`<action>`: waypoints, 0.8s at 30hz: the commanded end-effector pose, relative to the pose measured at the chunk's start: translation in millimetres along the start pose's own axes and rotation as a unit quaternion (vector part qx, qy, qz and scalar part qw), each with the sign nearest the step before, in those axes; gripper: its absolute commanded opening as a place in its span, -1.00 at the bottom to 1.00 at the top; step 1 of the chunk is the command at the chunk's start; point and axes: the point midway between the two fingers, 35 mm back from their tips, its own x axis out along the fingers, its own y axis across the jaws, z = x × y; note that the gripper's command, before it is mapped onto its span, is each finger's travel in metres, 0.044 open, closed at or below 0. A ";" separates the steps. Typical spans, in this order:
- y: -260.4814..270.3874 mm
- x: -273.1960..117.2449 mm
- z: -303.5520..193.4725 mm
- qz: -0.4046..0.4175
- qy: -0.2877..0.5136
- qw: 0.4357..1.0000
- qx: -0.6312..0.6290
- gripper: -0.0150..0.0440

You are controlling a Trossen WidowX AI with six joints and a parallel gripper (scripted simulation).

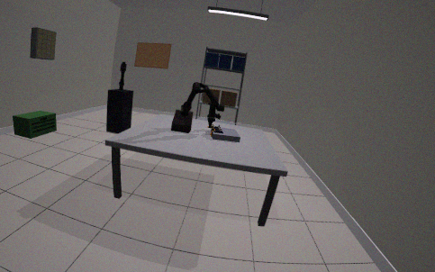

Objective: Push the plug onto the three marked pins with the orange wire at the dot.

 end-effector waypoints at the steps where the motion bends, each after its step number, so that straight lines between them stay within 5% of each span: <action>1: 1.4 -28.0 4.0 0.004 -0.008 1.000 0.002 0.67; 5: 0.7 -54.4 1.9 0.004 -0.007 1.000 0.003 1.00; 24: 0.7 -54.4 1.9 0.004 -0.007 1.000 0.003 1.00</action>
